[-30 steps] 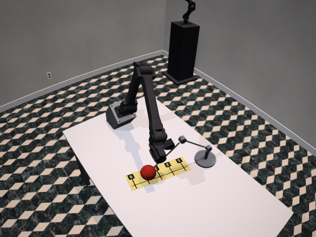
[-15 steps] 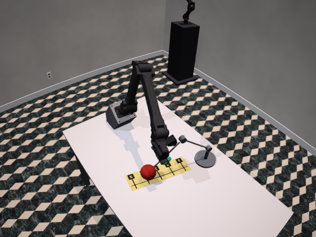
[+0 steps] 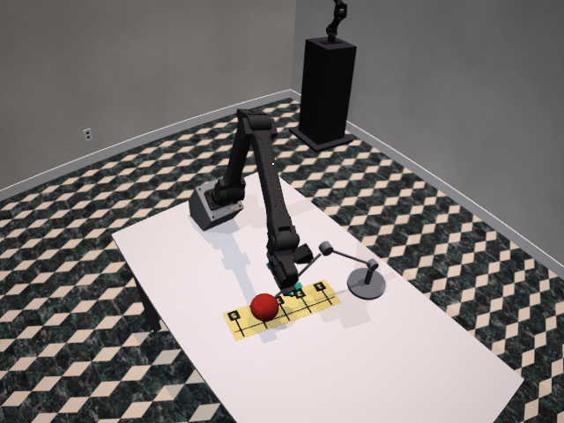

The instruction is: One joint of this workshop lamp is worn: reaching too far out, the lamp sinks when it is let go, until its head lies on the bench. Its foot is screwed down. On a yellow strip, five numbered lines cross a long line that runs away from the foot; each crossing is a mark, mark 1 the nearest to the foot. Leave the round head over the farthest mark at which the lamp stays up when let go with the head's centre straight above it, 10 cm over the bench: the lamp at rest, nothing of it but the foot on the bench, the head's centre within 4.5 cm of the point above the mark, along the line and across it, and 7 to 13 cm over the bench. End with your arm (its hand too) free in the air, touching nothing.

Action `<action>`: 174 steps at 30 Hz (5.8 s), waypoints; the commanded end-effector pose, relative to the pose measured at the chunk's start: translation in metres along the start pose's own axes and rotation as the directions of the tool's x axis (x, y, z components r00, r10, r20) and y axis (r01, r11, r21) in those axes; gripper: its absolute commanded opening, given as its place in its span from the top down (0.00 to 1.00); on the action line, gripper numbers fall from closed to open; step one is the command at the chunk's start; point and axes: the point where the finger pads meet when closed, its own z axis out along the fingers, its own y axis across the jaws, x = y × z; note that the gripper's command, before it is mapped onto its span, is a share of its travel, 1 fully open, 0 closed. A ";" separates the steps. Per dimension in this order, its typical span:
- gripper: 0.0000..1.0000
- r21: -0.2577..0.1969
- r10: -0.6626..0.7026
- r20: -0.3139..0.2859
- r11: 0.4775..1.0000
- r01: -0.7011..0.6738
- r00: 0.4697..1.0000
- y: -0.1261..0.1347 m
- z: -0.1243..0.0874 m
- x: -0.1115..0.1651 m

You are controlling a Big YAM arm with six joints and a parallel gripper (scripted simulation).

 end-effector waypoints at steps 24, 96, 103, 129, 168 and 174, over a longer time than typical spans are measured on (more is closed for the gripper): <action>0.00 0.010 -0.004 0.000 1.000 0.004 1.000 -0.002 -0.004 -0.001; 0.00 -0.036 0.046 0.002 0.998 -0.046 0.999 0.018 -0.112 0.012; 0.00 -0.053 0.065 0.003 0.996 -0.065 0.998 0.014 -0.122 0.010; 0.00 -0.071 0.087 0.005 0.994 -0.087 0.996 0.020 -0.123 0.006; 0.00 -0.079 0.093 0.006 0.993 -0.092 0.996 0.023 -0.120 0.007; 0.00 -0.080 0.094 0.006 0.992 -0.093 0.996 0.023 -0.120 0.007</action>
